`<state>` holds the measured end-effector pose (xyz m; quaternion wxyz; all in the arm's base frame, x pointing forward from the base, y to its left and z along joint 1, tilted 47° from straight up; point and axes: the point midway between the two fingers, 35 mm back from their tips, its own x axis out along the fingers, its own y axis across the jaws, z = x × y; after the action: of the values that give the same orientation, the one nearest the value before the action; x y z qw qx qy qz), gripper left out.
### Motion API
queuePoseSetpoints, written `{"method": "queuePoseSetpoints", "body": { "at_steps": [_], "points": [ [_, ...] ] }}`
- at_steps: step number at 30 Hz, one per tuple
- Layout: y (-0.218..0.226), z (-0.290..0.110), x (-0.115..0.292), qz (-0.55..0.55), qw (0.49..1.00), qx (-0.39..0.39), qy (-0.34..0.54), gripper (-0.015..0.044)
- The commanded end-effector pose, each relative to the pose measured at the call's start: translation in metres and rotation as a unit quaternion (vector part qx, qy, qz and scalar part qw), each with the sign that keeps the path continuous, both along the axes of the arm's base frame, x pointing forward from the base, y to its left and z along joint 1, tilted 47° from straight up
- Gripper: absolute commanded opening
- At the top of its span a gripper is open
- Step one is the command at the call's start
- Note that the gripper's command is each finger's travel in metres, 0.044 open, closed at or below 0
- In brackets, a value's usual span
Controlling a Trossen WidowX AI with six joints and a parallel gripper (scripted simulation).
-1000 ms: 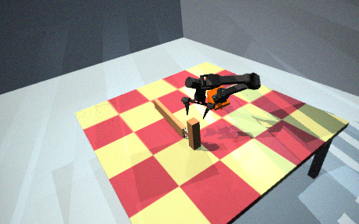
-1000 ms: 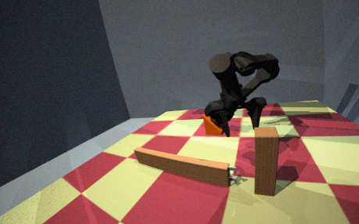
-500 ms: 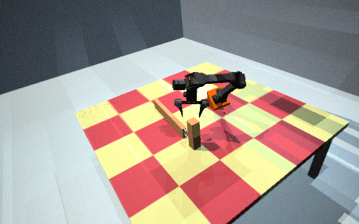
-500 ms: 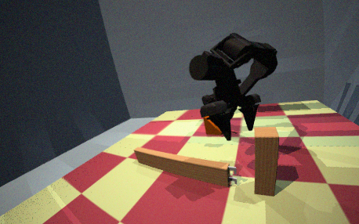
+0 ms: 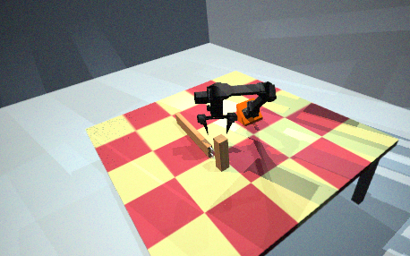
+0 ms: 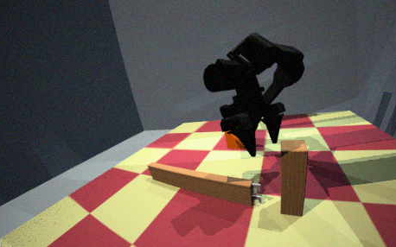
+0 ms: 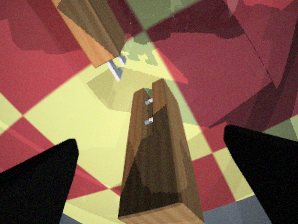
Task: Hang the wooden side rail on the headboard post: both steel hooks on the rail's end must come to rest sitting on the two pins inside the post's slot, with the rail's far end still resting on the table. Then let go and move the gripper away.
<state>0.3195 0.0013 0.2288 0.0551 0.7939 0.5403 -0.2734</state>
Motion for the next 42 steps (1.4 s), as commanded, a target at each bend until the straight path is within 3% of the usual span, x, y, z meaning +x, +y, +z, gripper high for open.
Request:
{"method": "queuePoseSetpoints", "body": {
  "at_steps": [1,11,23,42],
  "points": [
    [0.000,0.000,0.000,0.003,1.000,-0.003,-0.002,0.0440],
    [-0.004,-0.004,0.003,0.012,1.000,-0.013,-0.009,0.0440],
    [-0.060,-0.084,0.033,0.185,0.967,-0.146,-0.101,0.0440],
    [-0.033,-0.110,0.037,0.185,0.969,-0.137,-0.088,0.0440]
  ]
}}
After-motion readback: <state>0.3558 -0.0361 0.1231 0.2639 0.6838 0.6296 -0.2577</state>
